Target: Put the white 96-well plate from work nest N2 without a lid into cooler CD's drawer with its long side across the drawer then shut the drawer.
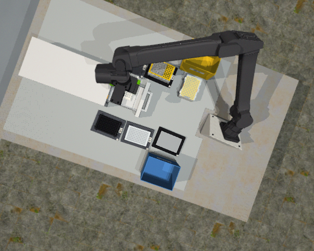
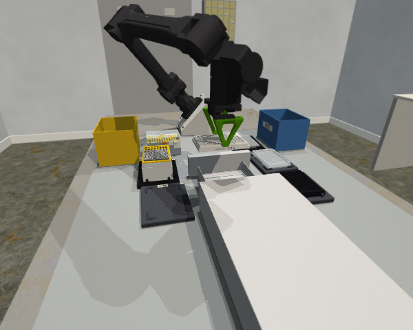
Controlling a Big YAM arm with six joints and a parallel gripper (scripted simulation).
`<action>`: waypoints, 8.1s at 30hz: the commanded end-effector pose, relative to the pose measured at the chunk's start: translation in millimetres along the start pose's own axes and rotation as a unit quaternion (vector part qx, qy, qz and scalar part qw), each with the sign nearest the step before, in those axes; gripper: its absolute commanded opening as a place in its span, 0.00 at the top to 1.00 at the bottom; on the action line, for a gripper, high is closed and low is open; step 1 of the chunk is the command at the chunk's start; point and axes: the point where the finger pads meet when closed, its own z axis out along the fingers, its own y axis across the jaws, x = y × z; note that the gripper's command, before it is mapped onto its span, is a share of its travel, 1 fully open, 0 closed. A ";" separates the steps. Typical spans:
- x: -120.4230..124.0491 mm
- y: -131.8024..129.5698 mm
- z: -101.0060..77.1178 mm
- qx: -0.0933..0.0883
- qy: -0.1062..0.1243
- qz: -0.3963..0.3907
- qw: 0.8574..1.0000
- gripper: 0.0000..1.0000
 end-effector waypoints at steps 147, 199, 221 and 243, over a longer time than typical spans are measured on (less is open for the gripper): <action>-34.4 9.5 119.4 -0.009 0.001 -0.001 1.000 1.00; -35.7 8.3 121.5 -0.006 0.001 -0.001 1.000 1.00; -33.7 8.0 122.9 -0.007 0.001 0.001 1.000 1.00; -31.9 7.8 123.9 -0.008 0.001 0.002 1.000 1.00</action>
